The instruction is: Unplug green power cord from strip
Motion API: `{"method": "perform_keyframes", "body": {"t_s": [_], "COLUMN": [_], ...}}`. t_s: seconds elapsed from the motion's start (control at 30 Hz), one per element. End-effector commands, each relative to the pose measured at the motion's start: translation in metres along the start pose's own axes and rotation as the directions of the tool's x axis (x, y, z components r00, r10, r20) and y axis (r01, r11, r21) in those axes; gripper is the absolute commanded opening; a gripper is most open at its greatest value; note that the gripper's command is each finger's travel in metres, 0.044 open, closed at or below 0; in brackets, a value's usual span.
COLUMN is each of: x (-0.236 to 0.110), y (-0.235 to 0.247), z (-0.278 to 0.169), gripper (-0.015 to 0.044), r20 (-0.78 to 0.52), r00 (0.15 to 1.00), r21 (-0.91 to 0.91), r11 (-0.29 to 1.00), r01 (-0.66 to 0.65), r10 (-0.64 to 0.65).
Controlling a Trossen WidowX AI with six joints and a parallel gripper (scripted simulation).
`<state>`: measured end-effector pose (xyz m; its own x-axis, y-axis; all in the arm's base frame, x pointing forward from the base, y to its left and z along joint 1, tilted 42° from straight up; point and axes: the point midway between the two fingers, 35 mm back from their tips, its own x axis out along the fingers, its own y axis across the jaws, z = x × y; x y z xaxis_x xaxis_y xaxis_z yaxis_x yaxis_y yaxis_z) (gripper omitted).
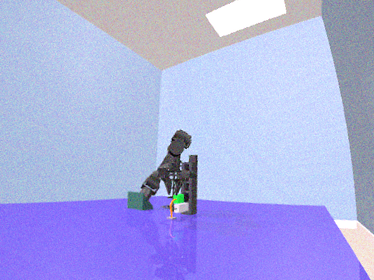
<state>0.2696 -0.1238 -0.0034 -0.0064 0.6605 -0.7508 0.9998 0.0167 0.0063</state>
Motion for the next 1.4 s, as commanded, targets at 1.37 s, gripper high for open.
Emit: {"method": "perform_keyframes", "body": {"t_s": [1.37], "x": [0.010], "y": [-0.001], "z": [-0.041], "gripper": [0.0160], "r20": [-0.002], "r00": [1.000], "r21": [0.000], "r11": [1.000], "r01": [-0.007], "r10": [0.007]}}
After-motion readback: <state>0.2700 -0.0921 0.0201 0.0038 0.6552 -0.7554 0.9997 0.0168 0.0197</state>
